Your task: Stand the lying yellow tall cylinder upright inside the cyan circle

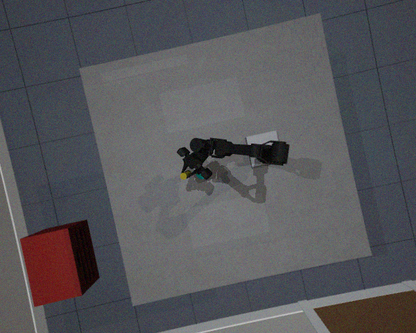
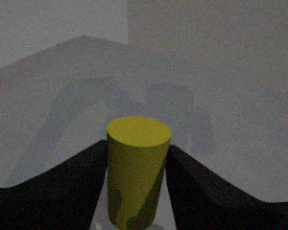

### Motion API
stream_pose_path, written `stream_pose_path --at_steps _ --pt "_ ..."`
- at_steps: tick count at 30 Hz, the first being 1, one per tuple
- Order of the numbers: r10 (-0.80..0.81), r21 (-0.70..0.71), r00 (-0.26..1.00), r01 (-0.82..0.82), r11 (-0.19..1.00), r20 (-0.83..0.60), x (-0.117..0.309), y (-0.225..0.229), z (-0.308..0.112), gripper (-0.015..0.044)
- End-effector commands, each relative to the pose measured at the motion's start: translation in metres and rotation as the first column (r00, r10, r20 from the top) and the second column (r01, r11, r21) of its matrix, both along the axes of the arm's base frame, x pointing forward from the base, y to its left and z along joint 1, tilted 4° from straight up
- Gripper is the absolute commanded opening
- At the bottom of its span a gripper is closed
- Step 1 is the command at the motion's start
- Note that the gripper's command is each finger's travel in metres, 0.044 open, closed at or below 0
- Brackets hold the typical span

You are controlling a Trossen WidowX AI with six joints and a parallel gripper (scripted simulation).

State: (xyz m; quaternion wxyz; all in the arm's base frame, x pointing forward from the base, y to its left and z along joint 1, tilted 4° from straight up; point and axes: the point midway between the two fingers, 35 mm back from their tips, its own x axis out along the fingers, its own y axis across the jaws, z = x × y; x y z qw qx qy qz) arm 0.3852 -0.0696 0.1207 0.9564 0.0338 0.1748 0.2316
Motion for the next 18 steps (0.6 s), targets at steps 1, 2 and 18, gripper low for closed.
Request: stream_pose_path --at_steps 1,2,18 --pt "0.006 0.012 1.0 -0.006 1.0 0.017 -0.003 0.001 0.001 0.0105" --pt "0.007 0.013 1.0 -0.007 1.0 0.022 -0.004 0.001 0.001 0.0105" --pt "0.031 0.034 0.995 -0.034 0.999 0.096 -0.018 0.003 0.006 0.0105"
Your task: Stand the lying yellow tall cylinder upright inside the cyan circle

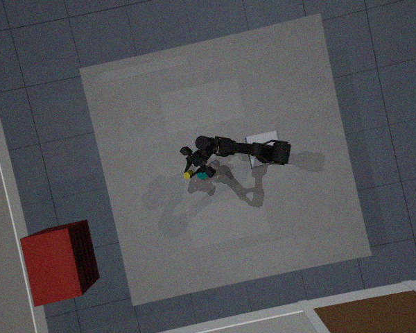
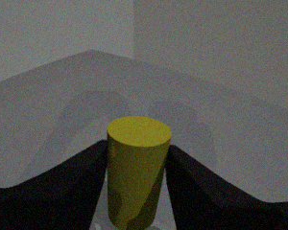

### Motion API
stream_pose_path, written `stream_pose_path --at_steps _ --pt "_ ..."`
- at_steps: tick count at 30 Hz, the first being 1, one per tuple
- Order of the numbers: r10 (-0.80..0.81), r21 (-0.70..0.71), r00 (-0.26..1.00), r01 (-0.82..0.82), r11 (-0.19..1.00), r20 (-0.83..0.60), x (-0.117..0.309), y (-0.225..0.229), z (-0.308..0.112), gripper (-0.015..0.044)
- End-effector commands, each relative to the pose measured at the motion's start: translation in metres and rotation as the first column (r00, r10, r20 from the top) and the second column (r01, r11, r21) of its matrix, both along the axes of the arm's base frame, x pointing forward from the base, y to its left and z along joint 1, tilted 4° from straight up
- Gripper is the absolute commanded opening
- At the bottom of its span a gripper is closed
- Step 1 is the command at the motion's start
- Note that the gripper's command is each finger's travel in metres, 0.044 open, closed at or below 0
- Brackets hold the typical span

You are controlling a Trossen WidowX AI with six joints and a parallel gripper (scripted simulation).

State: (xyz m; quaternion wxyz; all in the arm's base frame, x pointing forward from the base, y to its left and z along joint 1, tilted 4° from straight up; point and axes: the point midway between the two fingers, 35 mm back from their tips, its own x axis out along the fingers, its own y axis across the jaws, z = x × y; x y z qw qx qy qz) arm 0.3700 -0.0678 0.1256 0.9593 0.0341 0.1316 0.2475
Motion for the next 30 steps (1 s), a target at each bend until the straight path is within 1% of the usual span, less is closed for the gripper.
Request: stream_pose_path --at_steps 1,30 --pt "0.009 0.011 1.0 -0.009 1.0 0.015 -0.004 0.001 0.001 0.0105" --pt "0.07 0.028 0.988 -0.074 0.997 0.134 -0.036 0.009 0.008 0.0105"
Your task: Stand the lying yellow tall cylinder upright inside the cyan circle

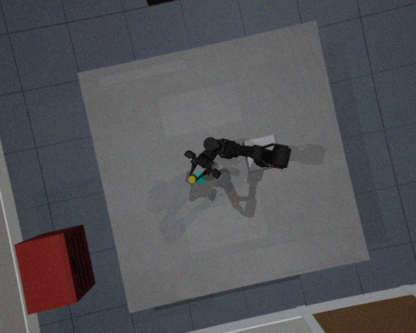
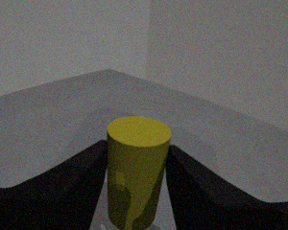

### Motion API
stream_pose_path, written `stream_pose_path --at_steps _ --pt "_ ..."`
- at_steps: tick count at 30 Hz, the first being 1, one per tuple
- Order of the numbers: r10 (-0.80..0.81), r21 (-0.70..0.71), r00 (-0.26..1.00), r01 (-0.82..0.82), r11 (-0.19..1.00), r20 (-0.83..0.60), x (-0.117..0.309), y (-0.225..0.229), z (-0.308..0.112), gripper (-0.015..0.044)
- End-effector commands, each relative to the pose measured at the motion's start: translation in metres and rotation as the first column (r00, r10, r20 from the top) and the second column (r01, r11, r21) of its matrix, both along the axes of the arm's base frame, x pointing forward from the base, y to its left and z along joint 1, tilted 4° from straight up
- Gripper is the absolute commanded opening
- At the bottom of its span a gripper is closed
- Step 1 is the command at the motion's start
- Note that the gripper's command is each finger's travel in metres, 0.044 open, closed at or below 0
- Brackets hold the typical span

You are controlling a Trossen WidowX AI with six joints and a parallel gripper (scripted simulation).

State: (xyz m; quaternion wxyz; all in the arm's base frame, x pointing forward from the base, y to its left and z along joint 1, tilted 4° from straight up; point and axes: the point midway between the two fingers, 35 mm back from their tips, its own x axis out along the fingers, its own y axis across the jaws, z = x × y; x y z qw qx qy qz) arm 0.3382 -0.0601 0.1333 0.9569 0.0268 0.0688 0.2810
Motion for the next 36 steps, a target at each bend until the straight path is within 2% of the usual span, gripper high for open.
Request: stream_pose_path --at_steps 1,18,36 --pt "0.012 0.006 1.0 -0.012 1.0 0.012 -0.005 0.002 0.001 0.0105" --pt "0.053 0.004 0.996 -0.054 0.999 0.07 -0.026 0.009 0.004 0.0105" --pt "0.054 0.002 0.996 -0.054 0.999 0.071 -0.026 0.009 0.002 0.0105"
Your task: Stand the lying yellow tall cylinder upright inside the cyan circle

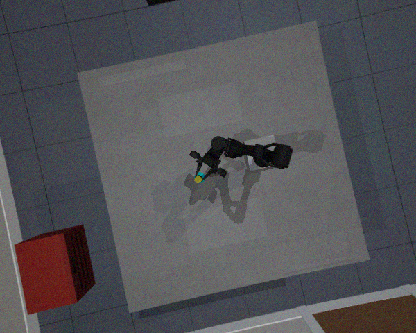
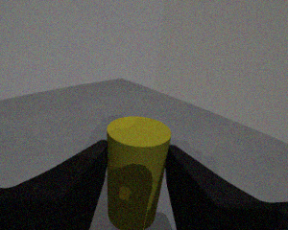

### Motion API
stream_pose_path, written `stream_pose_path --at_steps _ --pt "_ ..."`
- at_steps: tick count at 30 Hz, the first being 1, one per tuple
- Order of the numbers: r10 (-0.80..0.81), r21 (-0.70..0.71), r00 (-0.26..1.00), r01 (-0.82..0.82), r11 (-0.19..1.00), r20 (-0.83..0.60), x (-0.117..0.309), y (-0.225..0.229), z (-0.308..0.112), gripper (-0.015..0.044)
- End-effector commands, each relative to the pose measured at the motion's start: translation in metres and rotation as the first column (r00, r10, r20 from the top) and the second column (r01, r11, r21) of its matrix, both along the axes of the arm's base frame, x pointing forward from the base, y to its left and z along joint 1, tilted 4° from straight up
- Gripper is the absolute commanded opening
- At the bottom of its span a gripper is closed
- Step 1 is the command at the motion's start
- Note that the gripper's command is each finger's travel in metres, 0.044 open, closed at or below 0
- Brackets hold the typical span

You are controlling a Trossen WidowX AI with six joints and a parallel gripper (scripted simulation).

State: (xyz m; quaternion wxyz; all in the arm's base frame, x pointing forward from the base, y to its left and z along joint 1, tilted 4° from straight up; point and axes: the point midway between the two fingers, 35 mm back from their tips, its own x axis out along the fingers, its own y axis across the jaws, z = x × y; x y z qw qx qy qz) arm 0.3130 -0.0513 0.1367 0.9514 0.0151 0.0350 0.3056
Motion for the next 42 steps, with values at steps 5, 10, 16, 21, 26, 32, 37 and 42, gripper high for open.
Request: stream_pose_path --at_steps 5,10,16,21,26,32,37,42 --pt "0.007 -0.012 1.0 -0.006 1.0 0.007 0.002 0.0 -0.013 0.0105" --pt "0.009 -0.027 1.0 -0.008 1.0 0.015 0.003 0.0 -0.026 0.0105" --pt "0.012 -0.045 1.0 -0.011 0.999 0.025 0.004 0.0 -0.041 0.0105" --pt "0.015 -0.06 0.999 -0.013 0.998 0.033 0.003 0.001 -0.054 0.0105" --pt "0.017 -0.075 0.999 -0.014 0.997 0.041 0.002 0.003 -0.066 0.0105" --pt "0.021 -0.093 0.999 -0.016 0.996 0.05 0.0 0.005 -0.081 0.0105" --pt "0.023 -0.103 0.998 -0.017 0.995 0.056 -0.002 0.007 -0.089 0.0105" --pt "0.032 -0.114 0.999 -0.027 0.993 0.038 -0.003 0.013 -0.102 0.0105"
